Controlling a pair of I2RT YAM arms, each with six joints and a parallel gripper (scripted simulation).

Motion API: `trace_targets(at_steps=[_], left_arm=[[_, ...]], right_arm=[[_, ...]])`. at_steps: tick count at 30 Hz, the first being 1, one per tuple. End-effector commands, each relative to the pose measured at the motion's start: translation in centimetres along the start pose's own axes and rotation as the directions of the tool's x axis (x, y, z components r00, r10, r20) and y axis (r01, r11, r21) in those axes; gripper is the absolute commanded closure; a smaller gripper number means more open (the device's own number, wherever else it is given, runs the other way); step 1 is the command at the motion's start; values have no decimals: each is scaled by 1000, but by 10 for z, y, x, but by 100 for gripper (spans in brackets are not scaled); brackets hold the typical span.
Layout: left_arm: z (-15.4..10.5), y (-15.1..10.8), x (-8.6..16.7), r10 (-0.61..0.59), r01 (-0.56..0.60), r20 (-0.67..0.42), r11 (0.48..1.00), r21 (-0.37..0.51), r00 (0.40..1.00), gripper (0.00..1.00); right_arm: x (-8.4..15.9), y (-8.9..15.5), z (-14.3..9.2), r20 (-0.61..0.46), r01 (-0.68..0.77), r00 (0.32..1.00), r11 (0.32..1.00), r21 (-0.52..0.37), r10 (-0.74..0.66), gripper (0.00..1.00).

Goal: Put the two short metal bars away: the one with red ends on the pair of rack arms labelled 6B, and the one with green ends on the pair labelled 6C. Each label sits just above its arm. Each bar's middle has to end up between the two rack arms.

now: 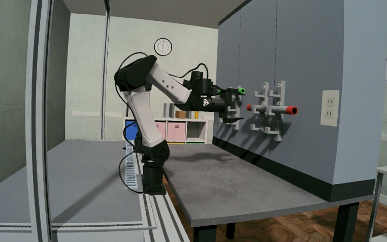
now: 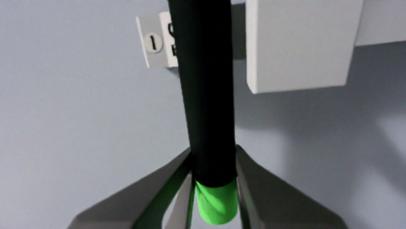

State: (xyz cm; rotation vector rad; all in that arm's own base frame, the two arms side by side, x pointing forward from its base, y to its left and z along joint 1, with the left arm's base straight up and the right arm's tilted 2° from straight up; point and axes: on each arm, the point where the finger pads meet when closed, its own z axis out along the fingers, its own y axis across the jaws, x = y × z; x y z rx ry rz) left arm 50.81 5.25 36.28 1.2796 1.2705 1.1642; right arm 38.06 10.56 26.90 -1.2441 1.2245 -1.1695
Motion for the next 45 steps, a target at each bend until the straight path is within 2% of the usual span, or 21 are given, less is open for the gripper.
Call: trace_targets(at_steps=[1, 28, 45], left_arm=[[-10, 39, 3, -4, 4, -5, 996, -90, 1000, 100], [-27, 54, 2, -4, 4, -5, 996, -90, 1000, 100], [-40, 54, 1, -4, 4, -5, 996, -90, 1000, 100]], right_arm=[[2, 0, -1, -7, -7, 1000, 1000, 1, 7, 0], [2, 0, -1, -7, -7, 1000, 1000, 1, 7, 0], [2, 0, -1, -7, -7, 1000, 1000, 1, 7, 0]])
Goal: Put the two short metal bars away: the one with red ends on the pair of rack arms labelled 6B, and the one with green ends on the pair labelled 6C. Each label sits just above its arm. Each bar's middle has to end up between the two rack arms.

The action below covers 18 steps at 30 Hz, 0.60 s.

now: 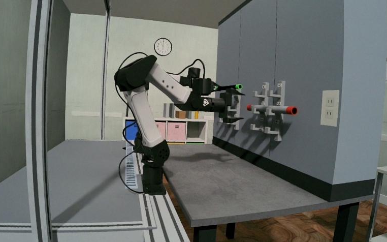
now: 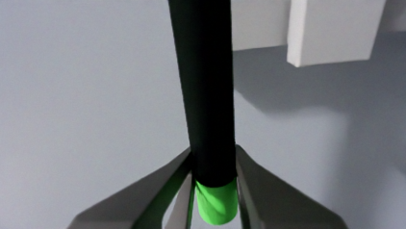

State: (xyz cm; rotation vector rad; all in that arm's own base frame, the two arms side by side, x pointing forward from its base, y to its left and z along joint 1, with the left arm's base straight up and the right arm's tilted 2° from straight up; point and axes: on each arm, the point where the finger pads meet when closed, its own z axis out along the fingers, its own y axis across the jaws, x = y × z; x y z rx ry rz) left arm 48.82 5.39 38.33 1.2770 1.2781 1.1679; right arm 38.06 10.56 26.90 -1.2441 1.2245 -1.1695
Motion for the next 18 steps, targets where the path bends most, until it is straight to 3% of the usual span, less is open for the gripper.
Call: trace_targets(at_steps=[1, 18], left_arm=[[-18, 35, -1, -3, 3, 2, 996, -93, 1000, 100], [-31, 24, -1, -3, 3, 2, 996, -93, 1000, 100]], right_arm=[[2, 0, -1, -7, -7, 1000, 1000, 1, 7, 0], [2, 0, -1, -7, -7, 1000, 1000, 1, 7, 0]])
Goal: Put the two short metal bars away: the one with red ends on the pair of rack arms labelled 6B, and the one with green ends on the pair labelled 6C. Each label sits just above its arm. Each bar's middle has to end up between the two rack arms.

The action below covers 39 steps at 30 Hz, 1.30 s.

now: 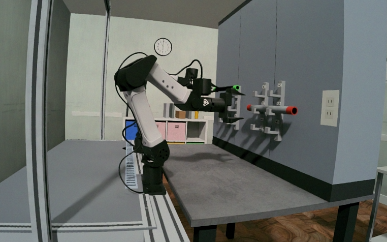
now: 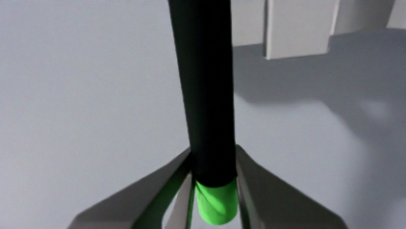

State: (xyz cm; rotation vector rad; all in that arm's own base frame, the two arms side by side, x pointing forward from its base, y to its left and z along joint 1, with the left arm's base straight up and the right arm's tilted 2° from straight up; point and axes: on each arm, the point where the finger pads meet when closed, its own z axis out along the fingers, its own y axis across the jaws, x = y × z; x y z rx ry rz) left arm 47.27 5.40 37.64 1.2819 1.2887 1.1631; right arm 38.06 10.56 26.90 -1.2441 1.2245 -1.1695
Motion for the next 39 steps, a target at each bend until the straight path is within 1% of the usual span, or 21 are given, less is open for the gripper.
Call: trace_targets(at_steps=[1, 16, 33, 39], left_arm=[[-17, 32, -1, -1, 1, 5, 995, -103, 1000, 100], [-29, 26, -1, -1, 1, 5, 995, -103, 1000, 100], [-43, 24, -1, -1, 1, 5, 995, -103, 1000, 100], [-42, 23, -1, -1, 1, 5, 995, -103, 1000, 100]], right_arm=[[2, 0, -1, -7, -7, 1000, 1000, 1, 7, 0], [2, 0, -1, -7, -7, 1000, 1000, 1, 7, 0], [2, 0, -1, -7, -7, 1000, 1000, 1, 7, 0], [2, 0, -1, -7, -7, 1000, 1000, 1, 7, 0]])
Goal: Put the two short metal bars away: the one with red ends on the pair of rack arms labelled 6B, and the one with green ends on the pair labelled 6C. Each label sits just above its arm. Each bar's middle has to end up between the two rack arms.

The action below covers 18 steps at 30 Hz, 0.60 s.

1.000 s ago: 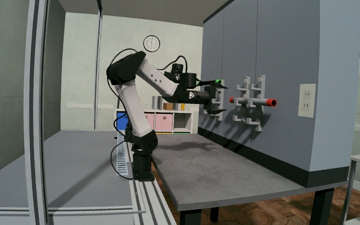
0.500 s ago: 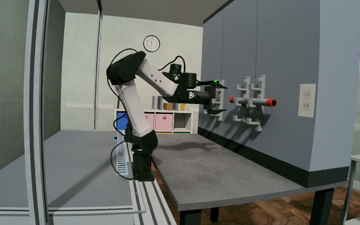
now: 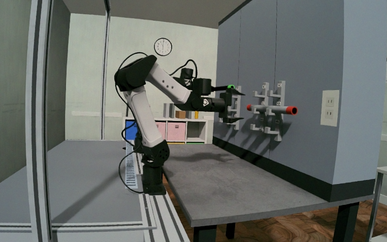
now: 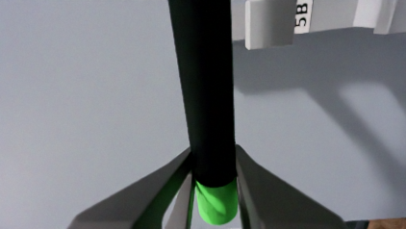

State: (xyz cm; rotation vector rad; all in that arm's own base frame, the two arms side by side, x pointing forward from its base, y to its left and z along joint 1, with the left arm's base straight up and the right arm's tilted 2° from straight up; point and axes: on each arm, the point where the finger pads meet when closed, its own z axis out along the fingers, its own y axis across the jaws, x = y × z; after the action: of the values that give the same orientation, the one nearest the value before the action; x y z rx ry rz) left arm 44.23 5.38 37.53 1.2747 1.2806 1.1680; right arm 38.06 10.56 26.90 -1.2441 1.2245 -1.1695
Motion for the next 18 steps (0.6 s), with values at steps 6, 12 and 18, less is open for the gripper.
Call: trace_targets(at_steps=[6, 12, 18], left_arm=[[-11, 25, 0, -1, 1, 4, 996, -93, 1000, 100], [-10, 24, 0, -1, 1, 4, 996, -93, 1000, 100], [-10, 25, 0, -1, 1, 4, 996, -93, 1000, 100]], right_arm=[[2, 0, -1, -7, -7, 1000, 1000, 1, 7, 0], [2, 0, -1, -7, -7, 1000, 1000, 1, 7, 0], [2, 0, -1, -7, -7, 1000, 1000, 1, 7, 0]])
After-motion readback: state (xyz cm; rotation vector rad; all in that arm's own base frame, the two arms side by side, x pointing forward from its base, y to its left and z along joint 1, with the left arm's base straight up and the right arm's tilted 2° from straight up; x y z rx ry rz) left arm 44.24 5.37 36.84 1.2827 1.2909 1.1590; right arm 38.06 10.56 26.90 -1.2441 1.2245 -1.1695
